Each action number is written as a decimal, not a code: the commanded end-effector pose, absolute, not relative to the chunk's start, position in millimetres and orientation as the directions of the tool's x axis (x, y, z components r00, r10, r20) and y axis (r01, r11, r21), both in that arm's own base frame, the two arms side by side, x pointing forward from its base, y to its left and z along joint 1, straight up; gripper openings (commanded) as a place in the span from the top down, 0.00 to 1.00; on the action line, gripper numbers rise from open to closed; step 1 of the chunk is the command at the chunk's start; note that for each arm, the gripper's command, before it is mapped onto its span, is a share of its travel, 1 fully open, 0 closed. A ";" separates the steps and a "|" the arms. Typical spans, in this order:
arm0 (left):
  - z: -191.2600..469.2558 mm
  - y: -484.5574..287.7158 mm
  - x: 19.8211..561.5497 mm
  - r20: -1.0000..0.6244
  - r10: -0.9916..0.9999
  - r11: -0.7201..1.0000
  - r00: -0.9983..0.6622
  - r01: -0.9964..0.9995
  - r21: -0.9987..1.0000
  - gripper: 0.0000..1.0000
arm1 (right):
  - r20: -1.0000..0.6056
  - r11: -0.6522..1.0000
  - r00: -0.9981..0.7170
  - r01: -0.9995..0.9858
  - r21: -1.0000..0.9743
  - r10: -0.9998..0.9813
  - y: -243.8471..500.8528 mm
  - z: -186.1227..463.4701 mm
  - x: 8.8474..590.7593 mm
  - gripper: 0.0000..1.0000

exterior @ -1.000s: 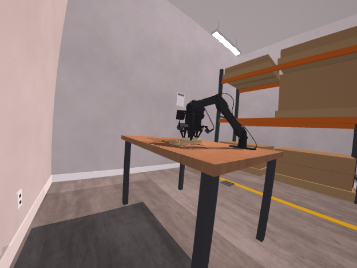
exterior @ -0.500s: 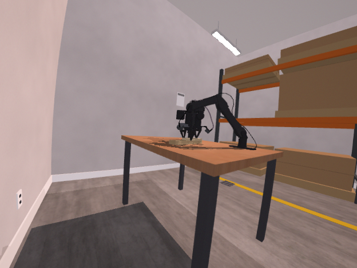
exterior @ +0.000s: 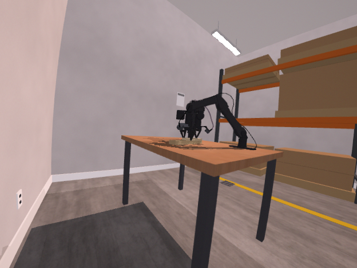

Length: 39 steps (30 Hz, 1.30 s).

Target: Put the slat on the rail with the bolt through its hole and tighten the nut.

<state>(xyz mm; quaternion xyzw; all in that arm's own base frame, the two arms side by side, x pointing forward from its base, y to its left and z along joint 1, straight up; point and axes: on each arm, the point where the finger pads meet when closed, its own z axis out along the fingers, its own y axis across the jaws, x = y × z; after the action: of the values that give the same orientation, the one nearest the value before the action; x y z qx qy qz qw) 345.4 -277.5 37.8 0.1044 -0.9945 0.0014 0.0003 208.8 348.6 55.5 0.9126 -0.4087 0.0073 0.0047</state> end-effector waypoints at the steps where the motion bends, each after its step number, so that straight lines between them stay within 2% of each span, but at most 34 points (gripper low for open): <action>1: 42.9 -278.2 346.9 -0.009 -0.210 0.978 -0.978 -0.210 -0.011 0.28 | -0.004 -0.670 0.670 -0.742 -0.012 -0.742 353.7 66.2 209.0 0.66; 6: 42.9 -278.2 346.9 -0.009 -0.210 0.978 -0.978 -0.210 -0.011 0.28 | -0.004 -0.671 0.671 -0.742 -0.012 -0.742 353.7 66.3 208.9 0.66; 24: 42.9 -278.2 346.9 -0.009 -0.210 0.978 -0.978 -0.210 -0.011 0.28 | 0.013 -0.667 0.667 -0.745 -0.010 -0.745 350.2 59.9 209.7 0.89; 39: 42.9 -278.2 346.9 -0.009 -0.210 0.978 -0.978 -0.210 -0.011 0.28 | 0.013 -0.667 0.667 -0.745 -0.010 -0.745 350.2 59.9 209.7 0.89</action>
<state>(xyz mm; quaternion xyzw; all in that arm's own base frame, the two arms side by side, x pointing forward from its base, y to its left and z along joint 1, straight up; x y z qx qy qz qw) 345.4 -277.5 37.8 0.1044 -0.9945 0.0014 0.0003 209.6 349.0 55.6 0.9128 -0.4082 0.0089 0.0033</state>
